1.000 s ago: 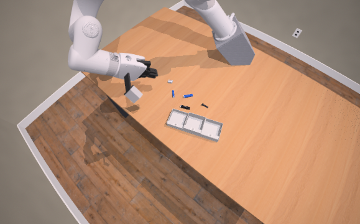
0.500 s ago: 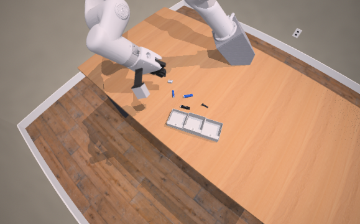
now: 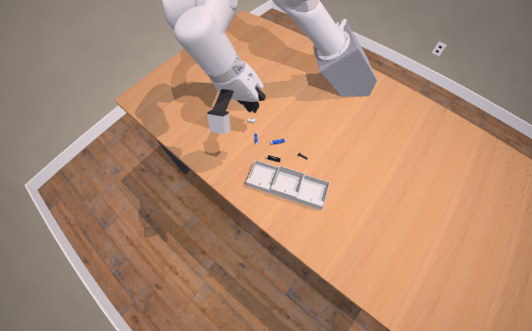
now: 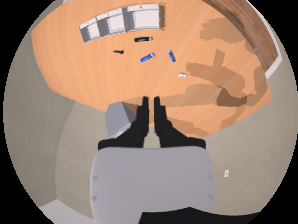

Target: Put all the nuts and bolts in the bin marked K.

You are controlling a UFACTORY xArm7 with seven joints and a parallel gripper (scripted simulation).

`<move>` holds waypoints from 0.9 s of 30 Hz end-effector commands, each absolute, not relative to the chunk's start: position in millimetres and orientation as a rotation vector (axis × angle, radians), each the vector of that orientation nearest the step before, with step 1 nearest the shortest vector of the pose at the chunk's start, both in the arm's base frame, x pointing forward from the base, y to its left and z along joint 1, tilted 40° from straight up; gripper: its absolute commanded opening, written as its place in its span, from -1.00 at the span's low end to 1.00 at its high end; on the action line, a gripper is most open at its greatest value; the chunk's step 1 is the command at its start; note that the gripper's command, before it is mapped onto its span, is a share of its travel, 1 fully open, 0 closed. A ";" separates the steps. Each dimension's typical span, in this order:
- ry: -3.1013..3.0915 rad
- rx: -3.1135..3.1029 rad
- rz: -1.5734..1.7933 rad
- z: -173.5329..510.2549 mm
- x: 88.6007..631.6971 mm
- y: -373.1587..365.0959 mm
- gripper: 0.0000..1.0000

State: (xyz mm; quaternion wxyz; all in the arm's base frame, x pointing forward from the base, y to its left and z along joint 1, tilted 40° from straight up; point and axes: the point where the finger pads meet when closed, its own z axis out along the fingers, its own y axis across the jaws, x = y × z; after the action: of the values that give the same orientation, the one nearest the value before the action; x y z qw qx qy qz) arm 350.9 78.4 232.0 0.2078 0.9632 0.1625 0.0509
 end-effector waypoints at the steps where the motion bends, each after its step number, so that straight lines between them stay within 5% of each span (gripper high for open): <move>1: 0.323 2.635 0.306 220.8 341.3 81.1 -0.85; 27: 0.062 2.566 0.658 193.5 321.2 76.3 -0.85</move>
State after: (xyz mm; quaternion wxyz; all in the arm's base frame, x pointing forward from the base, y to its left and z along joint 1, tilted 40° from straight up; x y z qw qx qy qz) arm 320.8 75.3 192.6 0.2436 0.9398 0.0226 0.2387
